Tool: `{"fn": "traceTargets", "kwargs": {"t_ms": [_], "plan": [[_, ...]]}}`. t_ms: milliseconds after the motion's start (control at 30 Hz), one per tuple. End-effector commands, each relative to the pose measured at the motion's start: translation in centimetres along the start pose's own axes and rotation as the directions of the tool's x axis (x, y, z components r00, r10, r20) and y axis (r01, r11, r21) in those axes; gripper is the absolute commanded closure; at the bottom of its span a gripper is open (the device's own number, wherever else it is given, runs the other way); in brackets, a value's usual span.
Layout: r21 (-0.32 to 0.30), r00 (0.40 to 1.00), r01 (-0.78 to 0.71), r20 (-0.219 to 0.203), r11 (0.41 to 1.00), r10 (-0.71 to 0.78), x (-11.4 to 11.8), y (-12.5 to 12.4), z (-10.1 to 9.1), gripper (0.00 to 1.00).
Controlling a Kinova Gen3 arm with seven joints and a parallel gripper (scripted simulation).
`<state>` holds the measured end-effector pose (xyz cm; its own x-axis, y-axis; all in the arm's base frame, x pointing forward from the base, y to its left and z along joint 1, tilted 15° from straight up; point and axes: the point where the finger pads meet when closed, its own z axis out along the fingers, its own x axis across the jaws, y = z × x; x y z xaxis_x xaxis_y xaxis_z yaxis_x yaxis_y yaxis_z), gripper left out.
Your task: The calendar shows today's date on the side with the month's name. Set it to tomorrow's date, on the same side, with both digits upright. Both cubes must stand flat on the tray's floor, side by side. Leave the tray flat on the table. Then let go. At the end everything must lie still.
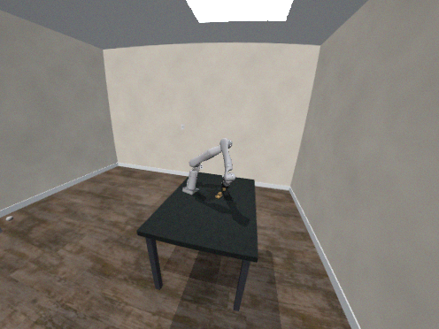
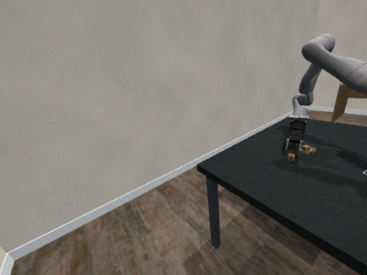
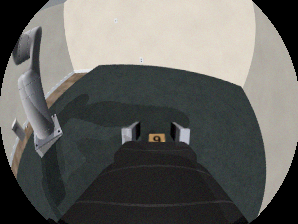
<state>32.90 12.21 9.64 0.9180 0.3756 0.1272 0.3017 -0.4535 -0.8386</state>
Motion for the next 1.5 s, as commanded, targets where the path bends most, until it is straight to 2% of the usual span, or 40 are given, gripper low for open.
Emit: {"fn": "traceTargets", "kwargs": {"t_ms": [0, 533, 700, 767, 1033, 1367, 1467], "plan": [[-0.011, 1.0, 0.012, -0.008, 1.0, -0.012, 0.3, -0.7, -0.9, 0.0], [-0.017, 1.0, 0.011, -0.008, 1.0, -0.011, 0.3, -1.5, -1.7, 0.0], [-0.087, 1.0, 0.009, -0.002, 0.996, -0.009, 0.3, -1.6, -1.6, 0.0], [-0.087, 1.0, 0.009, -0.002, 0.996, -0.009, 0.3, -1.6, -1.6, 0.0], [-0.247, 1.0, 0.009, -0.006, 0.969, -0.01, 0.3, -1.8, -1.6, 0.0], [-0.274, 1.0, 0.009, -0.007, 0.962, -0.011, 0.3, -1.8, -1.7, 0.0], [-0.303, 1.0, 0.007, -0.003, 0.953, -0.008, 0.2, -1.8, -1.6, 0.0]]}}
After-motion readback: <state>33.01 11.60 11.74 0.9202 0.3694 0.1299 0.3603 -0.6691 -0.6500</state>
